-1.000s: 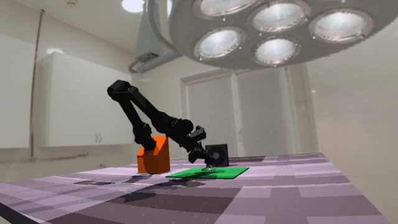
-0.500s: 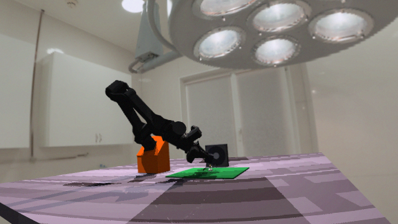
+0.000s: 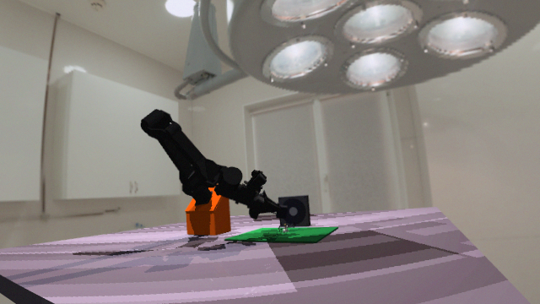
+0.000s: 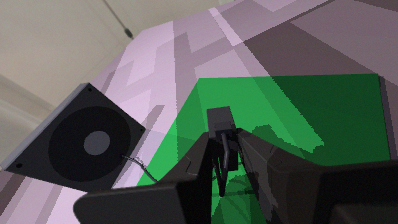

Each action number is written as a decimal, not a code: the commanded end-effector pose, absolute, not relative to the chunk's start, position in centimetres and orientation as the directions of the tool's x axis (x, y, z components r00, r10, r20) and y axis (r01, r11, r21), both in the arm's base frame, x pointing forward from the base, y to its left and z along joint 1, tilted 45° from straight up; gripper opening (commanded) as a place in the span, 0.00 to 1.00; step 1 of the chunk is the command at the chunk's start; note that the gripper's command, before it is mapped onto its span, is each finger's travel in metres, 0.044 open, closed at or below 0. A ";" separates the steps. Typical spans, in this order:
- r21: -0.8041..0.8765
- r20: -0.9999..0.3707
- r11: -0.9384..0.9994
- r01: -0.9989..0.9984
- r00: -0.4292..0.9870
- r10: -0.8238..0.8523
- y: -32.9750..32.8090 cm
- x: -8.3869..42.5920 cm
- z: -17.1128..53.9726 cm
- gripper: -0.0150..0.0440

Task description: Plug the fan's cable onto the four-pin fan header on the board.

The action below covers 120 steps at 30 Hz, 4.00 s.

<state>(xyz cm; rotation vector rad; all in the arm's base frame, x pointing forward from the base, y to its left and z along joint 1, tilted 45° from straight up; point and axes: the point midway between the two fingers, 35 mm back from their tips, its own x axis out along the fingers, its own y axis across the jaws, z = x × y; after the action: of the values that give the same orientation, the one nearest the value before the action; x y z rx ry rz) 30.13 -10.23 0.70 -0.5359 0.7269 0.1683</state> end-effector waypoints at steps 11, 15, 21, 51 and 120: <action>-0.491 -0.572 0.804 -0.334 0.820 -0.008 -10.0 29.3 2.1 0.25; -0.518 -0.542 0.788 -0.333 0.840 -0.001 -10.0 29.0 2.5 0.25; -0.558 -0.499 0.762 -0.329 0.867 0.009 -9.8 28.6 3.1 0.25; -0.625 -0.431 0.715 -0.315 0.902 0.022 -8.9 27.8 4.7 0.25; -0.626 -0.433 0.712 -0.318 0.901 0.022 -12.9 26.4 1.2 0.25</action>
<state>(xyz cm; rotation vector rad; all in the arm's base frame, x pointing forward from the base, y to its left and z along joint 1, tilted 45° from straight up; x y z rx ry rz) 26.37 -12.74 1.27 -0.7539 0.4236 0.1917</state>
